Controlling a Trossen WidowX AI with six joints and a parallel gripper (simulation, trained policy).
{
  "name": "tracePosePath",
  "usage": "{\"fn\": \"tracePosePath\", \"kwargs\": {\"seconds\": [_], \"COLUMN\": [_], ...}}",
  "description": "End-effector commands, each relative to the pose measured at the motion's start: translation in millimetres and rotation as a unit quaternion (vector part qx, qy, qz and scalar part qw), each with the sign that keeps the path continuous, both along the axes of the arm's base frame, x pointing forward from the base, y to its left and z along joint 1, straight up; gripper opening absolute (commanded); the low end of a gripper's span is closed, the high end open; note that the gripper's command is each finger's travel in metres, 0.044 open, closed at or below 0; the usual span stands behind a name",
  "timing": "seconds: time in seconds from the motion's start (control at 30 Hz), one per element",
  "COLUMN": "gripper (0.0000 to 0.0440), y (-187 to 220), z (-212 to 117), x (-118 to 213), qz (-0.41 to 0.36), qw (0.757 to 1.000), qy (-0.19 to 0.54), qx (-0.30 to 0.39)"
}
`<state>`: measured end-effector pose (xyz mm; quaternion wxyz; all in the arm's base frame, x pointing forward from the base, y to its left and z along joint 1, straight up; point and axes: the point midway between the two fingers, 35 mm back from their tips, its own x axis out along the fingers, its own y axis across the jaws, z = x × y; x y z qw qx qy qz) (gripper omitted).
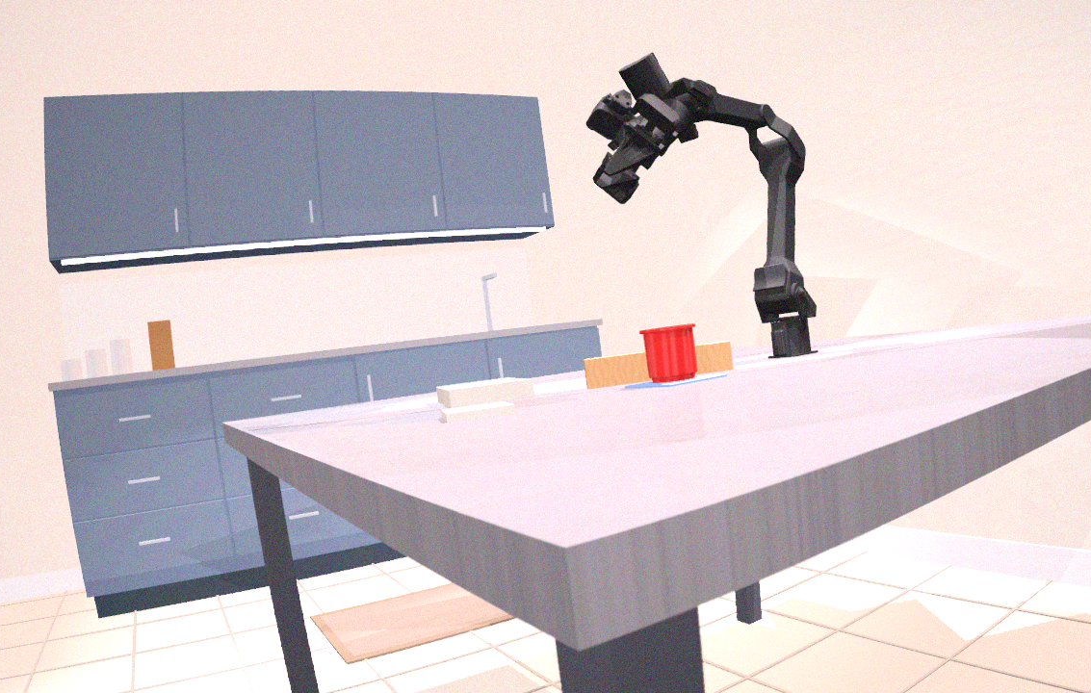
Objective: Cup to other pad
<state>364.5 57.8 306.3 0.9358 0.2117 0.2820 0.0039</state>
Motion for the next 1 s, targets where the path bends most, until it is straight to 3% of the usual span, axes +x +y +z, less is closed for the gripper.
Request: {"fn": "tracePosePath", "kwargs": {"seconds": [0.0,0.97], "gripper": [0.0123,0.0121], "y": [5,27], "z": [0,-39], "x": [1,0], "qz": [-0.006,-0.092], "qw": [1.000,0.963], "qy": [0.023,0.238], "qx": [0.018,0.089]}}
